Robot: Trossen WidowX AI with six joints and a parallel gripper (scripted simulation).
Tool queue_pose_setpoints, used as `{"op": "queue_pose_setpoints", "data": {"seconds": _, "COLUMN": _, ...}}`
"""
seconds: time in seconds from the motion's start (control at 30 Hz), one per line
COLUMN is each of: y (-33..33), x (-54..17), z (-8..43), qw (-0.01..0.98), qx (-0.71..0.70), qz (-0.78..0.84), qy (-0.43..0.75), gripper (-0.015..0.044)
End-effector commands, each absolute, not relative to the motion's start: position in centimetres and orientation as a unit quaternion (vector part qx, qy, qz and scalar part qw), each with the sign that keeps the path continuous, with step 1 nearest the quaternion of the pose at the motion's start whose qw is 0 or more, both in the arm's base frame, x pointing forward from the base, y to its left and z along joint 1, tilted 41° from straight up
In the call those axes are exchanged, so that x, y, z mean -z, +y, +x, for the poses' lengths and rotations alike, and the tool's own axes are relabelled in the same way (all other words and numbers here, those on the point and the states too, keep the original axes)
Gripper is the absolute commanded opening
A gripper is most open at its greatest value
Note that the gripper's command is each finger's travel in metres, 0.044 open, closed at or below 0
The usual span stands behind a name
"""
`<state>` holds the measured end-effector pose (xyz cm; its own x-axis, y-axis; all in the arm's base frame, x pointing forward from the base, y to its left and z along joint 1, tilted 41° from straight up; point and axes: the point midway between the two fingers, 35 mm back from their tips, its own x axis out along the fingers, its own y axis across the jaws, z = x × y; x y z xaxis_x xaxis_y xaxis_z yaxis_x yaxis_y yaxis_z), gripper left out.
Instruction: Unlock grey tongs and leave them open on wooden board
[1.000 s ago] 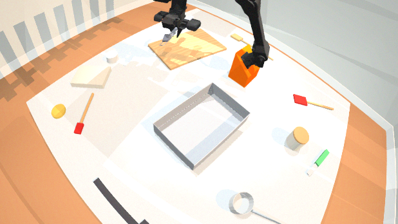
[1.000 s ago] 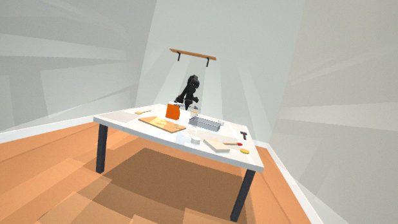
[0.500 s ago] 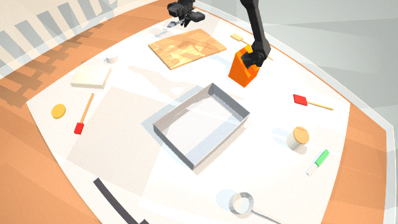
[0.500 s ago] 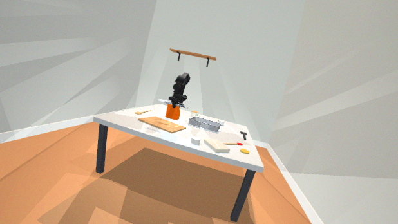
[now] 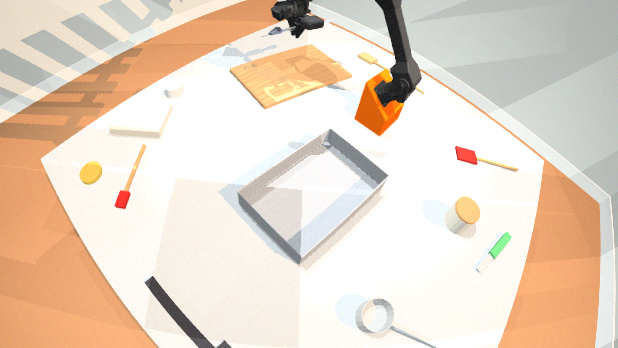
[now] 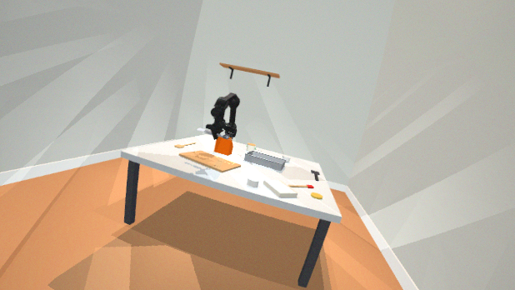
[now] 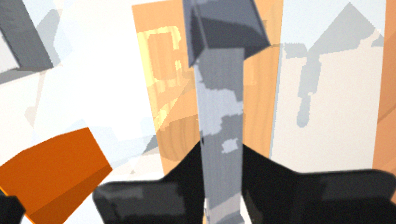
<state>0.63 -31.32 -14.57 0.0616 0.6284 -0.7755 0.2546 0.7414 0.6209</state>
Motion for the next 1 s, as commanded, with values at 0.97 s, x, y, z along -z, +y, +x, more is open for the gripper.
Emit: {"op": "queue_pose_setpoints", "data": {"seconds": 0.97, "y": -32.9, "x": 11.4, "z": -3.1, "qw": 0.915, "qx": 0.075, "qz": 0.349, "qy": 0.189, "gripper": -0.015}}
